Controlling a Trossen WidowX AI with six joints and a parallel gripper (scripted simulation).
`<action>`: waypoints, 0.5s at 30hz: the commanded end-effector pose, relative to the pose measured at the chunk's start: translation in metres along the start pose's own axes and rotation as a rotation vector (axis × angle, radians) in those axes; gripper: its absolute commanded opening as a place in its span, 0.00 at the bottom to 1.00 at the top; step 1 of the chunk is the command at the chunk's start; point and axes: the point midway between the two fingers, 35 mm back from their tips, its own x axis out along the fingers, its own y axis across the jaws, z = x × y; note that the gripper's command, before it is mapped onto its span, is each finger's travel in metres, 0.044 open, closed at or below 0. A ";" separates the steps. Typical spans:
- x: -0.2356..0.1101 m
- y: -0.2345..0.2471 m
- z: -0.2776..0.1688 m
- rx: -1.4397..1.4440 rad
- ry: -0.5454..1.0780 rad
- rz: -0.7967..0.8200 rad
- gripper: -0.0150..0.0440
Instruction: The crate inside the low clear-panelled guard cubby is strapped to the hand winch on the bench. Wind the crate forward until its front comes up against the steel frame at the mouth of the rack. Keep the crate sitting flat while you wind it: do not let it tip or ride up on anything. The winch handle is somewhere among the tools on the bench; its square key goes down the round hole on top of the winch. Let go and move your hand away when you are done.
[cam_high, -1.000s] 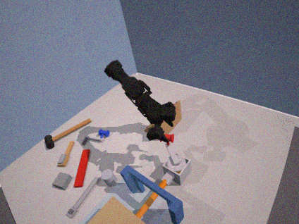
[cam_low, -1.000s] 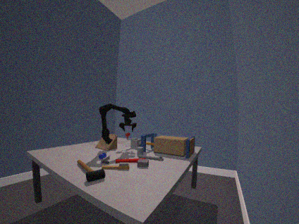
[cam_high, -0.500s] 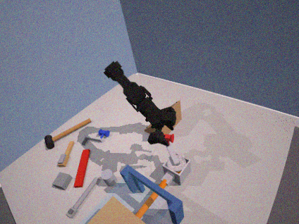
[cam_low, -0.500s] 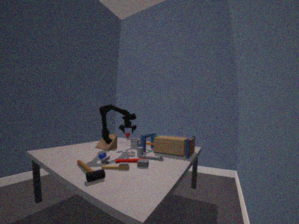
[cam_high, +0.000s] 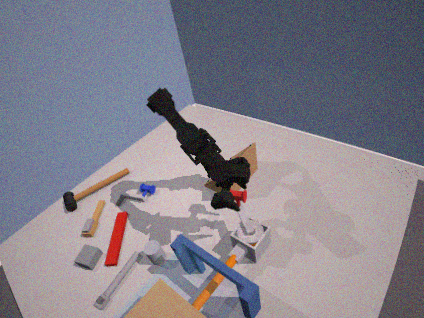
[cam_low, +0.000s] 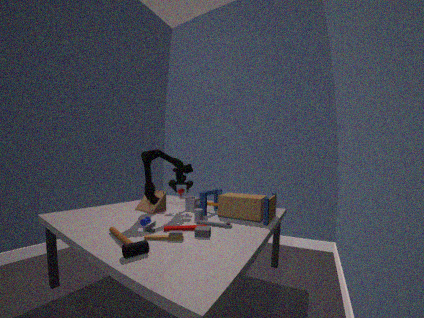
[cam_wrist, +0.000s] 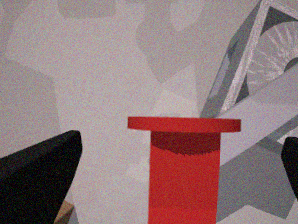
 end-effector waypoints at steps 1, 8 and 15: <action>0.000 0.000 0.000 0.000 0.000 0.000 0.96; 0.000 0.000 0.000 0.000 0.000 0.000 0.64; 0.000 0.000 0.000 0.000 0.000 0.000 0.33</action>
